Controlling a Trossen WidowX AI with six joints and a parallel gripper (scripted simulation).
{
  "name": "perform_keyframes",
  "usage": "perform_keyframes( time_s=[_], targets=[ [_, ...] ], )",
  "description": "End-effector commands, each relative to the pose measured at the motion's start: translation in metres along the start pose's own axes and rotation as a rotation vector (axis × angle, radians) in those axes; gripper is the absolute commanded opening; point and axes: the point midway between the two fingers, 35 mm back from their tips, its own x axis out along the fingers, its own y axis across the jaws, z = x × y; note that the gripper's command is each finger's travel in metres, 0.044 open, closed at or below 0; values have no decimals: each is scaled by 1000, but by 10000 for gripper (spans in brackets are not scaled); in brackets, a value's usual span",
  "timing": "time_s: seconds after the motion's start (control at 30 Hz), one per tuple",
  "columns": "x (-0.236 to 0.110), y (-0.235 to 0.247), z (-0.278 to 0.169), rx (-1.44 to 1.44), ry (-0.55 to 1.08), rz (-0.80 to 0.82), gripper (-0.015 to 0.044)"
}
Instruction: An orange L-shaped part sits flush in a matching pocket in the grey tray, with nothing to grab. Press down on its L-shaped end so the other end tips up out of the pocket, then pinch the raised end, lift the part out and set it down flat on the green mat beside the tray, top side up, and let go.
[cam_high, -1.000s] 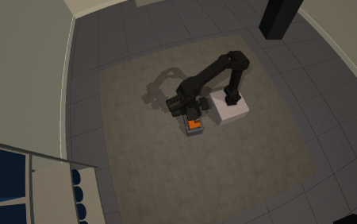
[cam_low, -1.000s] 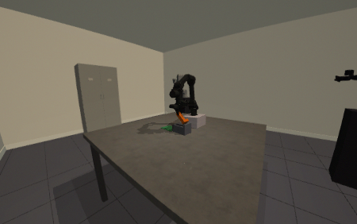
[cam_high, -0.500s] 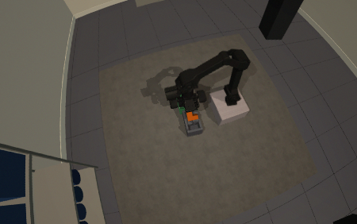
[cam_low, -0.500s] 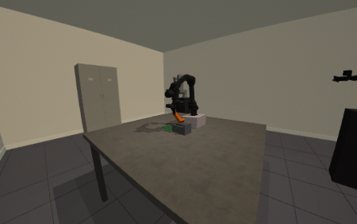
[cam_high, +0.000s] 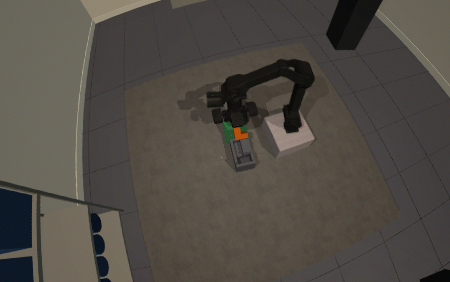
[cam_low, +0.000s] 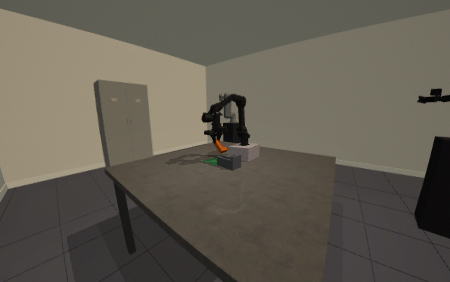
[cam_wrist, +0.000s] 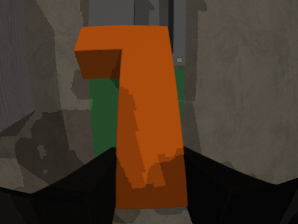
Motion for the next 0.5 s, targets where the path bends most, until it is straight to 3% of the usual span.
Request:
perform_keyframes(
  time_s=[0.0,0.47],
  targets=[
    [-1,0,-12,-4,-3,-6,0],
    [-1,6,-60,-4,2,-6,0]
  ],
)
